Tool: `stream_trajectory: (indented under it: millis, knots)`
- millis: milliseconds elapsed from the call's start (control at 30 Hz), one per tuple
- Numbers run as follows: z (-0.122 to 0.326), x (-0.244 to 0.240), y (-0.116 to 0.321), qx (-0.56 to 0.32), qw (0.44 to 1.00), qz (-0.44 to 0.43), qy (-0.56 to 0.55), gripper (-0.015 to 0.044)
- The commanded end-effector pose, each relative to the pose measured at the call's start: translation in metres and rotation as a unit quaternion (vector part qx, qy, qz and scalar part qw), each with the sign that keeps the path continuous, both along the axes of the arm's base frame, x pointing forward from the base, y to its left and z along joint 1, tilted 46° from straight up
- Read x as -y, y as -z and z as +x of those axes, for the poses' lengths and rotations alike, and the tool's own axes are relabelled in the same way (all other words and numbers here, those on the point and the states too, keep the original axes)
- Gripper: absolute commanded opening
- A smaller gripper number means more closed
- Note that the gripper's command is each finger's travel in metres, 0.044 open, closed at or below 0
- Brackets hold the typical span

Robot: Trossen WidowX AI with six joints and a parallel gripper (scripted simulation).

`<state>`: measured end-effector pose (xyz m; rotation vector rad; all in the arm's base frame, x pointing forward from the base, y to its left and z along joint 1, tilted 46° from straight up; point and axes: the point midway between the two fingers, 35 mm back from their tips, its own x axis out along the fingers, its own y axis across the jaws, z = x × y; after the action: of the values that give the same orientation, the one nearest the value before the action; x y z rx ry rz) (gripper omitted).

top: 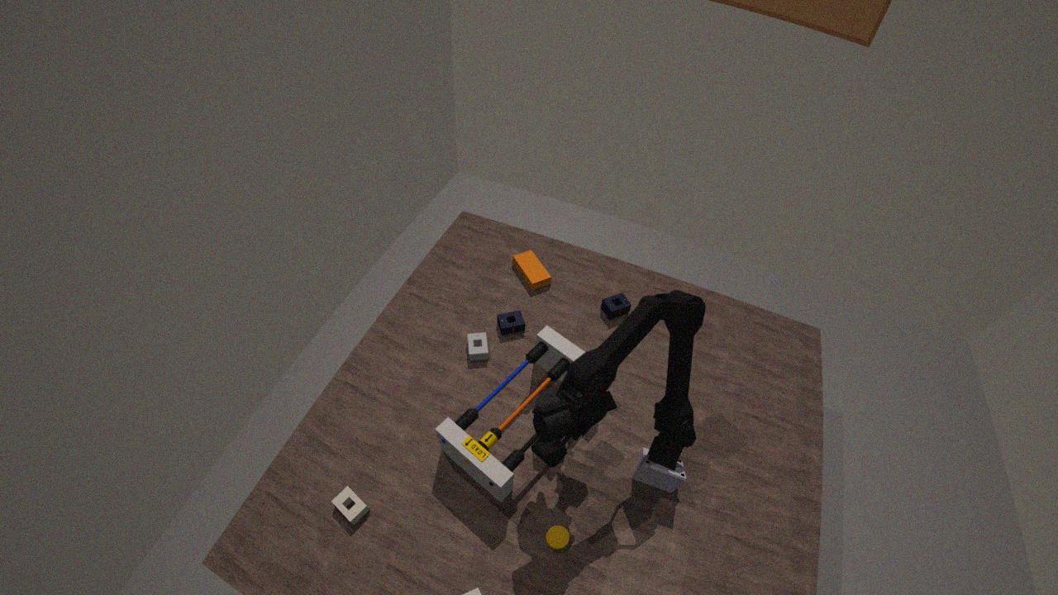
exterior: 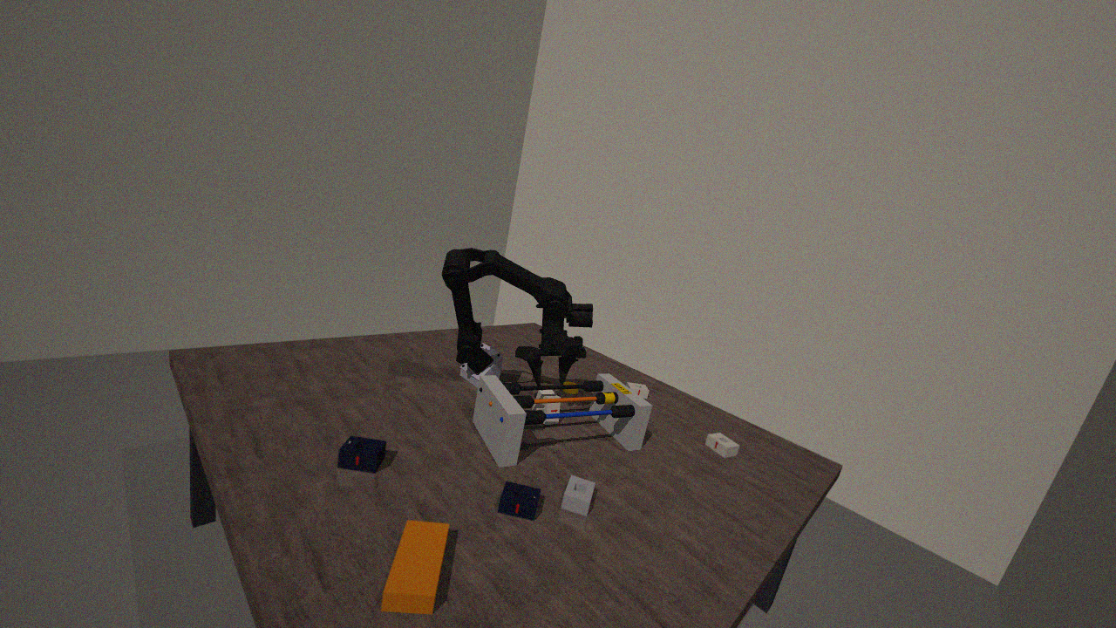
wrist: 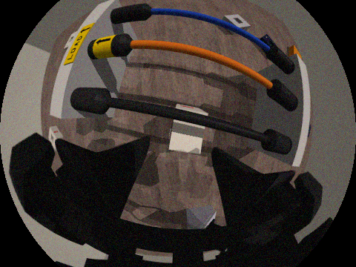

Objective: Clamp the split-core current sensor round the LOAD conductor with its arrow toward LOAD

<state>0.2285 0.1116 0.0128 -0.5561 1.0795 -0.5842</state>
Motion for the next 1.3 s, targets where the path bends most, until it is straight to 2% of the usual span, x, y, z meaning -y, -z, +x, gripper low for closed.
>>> stream_trajectory:
  millis: [0, 500, 633, 1100, 1267]
  knots:
    - [0.001, 0.008, 0.005, -0.003, 1.0, -0.006, -0.002, 0.0331]
    - [0.007, 0.022, 0.016, -0.002, 1.0, -0.008, -0.002, 0.0331]
    - [0.007, 0.018, 0.014, 0.001, 1.0, -0.002, 0.001, 0.0226]
    - [0.007, 0.018, 0.014, 0.001, 1.0, -0.002, 0.001, 0.0133]
    - [0.006, 0.018, 0.012, -0.002, 1.0, -0.008, -0.002, 0.0002]
